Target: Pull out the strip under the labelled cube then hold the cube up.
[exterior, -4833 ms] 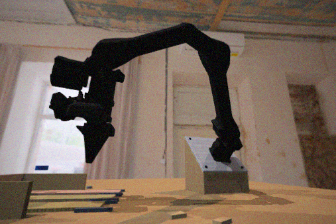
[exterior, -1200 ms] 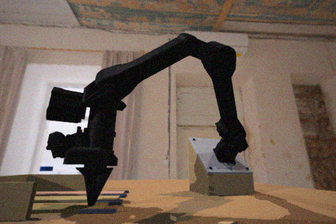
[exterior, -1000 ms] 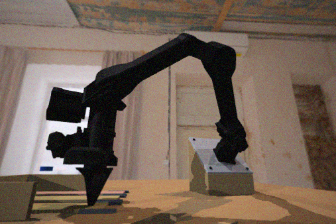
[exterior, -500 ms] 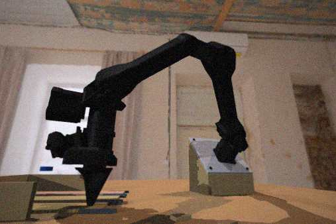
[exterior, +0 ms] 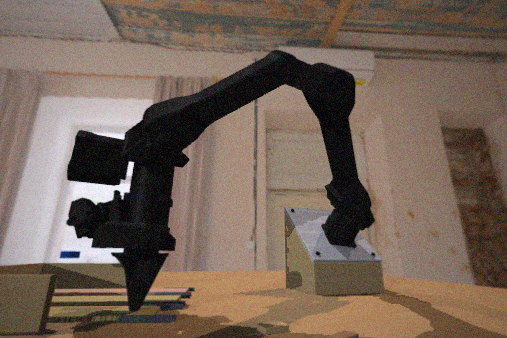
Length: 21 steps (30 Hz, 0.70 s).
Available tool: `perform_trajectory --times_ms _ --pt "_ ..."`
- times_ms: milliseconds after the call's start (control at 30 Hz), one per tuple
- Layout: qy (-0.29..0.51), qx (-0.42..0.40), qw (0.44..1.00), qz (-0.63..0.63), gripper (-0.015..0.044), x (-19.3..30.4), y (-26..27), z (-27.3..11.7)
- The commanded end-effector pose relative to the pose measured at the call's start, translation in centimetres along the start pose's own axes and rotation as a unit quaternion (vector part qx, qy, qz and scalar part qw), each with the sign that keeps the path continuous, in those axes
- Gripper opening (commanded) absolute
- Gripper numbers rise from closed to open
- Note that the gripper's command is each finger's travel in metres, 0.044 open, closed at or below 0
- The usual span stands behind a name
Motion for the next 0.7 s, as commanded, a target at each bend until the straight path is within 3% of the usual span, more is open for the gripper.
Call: perform_trajectory --times_ms 0,667 --pt "0.005 0.003 1.000 0.000 0.0000 0.5 0.2 0.5" --pt "0.005 0.003 1.000 0.000 0.0000 3.6 0.3 0.6"
Point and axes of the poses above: the point midway between the two fingers, 35 mm back from their tips, its own z axis out along the fingers, its own y axis across the jaws, x = y × z, the point moved 10 cm from there along -z, back along the fingers, and after that the axes turned 3 degrees about -z, right-handed, at the moved point
